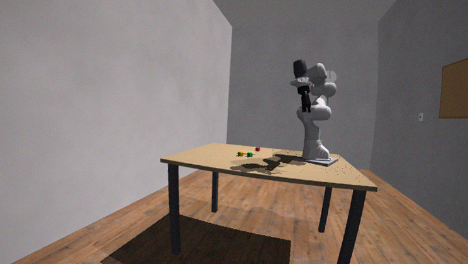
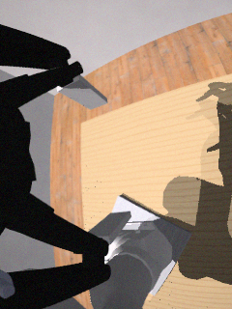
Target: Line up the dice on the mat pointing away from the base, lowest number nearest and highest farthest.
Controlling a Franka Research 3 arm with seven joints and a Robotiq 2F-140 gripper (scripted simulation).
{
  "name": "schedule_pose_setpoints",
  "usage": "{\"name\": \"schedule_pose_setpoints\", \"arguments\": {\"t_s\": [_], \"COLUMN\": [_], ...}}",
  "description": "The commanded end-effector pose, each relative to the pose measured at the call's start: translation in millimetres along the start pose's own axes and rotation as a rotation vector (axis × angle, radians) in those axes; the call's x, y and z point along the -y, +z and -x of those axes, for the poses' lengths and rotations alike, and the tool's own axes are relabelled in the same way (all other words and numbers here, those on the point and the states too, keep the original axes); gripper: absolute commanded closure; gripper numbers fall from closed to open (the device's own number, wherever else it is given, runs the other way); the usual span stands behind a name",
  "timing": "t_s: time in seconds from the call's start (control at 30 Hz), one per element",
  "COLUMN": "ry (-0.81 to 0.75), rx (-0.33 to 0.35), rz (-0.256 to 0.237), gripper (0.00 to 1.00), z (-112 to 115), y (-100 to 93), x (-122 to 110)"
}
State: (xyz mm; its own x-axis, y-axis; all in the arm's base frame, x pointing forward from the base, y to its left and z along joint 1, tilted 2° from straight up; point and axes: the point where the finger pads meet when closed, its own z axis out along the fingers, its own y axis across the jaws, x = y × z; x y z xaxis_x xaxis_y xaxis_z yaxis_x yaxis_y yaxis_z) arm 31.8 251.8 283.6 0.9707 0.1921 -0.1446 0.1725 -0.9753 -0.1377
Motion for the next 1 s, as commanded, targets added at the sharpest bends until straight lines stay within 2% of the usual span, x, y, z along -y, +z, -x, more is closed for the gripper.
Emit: {"name": "schedule_pose_setpoints", "arguments": {"t_s": [0.0, 0.6, 0.67, 0.73, 0.8, 0.83, 0.87, 0.97], "ry": [0.0, 0.01, 0.069, 0.202, 0.294, 0.296, 0.373, 0.492], "rx": [0.0, 0.0, -0.003, -0.011, -0.018, -0.018, -0.025, -0.037], "rz": [0.0, -0.002, -0.011, -0.03, -0.042, -0.042, -0.051, -0.064], "gripper": [0.0, 0.0, 0.0, 0.0, 0.0, 0.0, 0.0, 0.0], "z": [0.0, -3.0, -20.8, -61.6, -90.5, -91.2, -115.2, -152.2], "y": [0.0, -0.4, -2.6, -6.5, -8.6, -8.7, -10.0, -11.3], "x": [0.0, 0.3, 1.0, -1.8, -7.4, -7.6, -14.7, -30.3]}}
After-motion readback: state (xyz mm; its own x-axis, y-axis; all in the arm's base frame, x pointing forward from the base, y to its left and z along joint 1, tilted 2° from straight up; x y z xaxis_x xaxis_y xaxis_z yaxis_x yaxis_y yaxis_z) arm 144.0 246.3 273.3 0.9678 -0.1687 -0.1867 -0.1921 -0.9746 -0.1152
